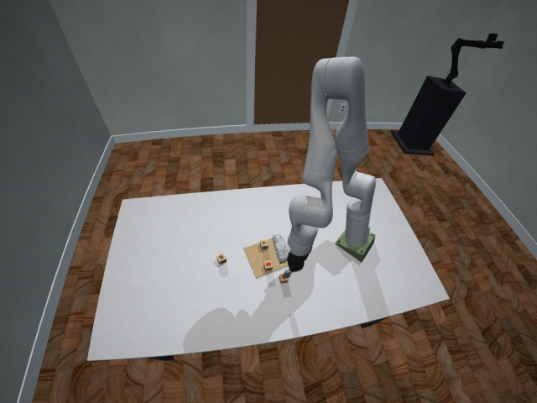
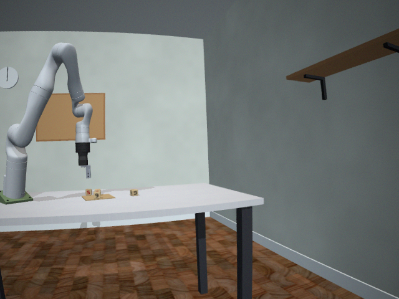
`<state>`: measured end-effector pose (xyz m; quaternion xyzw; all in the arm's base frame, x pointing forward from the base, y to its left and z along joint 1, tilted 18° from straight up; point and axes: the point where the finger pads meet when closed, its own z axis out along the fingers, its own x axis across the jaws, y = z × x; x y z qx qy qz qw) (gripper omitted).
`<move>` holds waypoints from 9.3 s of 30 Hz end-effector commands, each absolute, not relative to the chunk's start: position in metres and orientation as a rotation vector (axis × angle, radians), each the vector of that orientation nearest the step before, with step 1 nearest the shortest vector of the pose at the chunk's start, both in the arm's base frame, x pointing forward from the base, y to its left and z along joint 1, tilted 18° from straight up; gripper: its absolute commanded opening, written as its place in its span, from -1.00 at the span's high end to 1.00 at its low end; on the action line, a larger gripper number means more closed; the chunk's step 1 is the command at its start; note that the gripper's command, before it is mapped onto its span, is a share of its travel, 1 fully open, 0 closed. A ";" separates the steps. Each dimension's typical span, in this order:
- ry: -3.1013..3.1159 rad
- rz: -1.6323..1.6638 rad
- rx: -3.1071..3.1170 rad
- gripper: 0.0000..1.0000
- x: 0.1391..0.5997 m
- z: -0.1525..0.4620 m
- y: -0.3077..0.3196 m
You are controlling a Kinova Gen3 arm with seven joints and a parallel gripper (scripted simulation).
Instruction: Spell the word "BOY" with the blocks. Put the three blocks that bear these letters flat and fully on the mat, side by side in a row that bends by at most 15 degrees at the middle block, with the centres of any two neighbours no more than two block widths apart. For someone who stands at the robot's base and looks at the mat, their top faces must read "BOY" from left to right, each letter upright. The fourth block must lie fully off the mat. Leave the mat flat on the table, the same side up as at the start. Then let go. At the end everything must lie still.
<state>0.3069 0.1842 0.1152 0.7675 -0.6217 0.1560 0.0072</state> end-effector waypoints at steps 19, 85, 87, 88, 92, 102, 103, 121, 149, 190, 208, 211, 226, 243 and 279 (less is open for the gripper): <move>-1.993 0.493 2.370 -1.00 0.302 0.114 0.189; -1.993 0.493 2.369 -1.00 0.307 0.090 0.184; -1.993 0.493 2.369 -1.00 0.308 0.087 0.184; -1.993 0.493 2.369 -1.00 0.308 0.086 0.183; -1.993 0.493 2.369 -1.00 0.309 0.083 0.183; -1.993 0.493 2.369 -1.00 0.312 0.070 0.180; -1.993 0.493 2.369 -1.00 0.312 0.069 0.180; -1.993 0.493 2.369 -1.00 0.313 0.064 0.179; -1.993 0.493 2.369 -1.00 0.313 0.064 0.179; -1.993 0.493 2.369 -1.00 0.322 0.029 0.171; -1.993 0.493 2.369 -1.00 0.322 0.029 0.171; -1.993 0.493 2.369 -1.00 0.322 0.029 0.171; -1.993 0.493 2.369 -0.74 0.322 0.029 0.171; -1.993 0.493 2.369 -0.14 0.322 0.029 0.171; -1.993 0.493 2.369 -0.14 0.322 0.029 0.172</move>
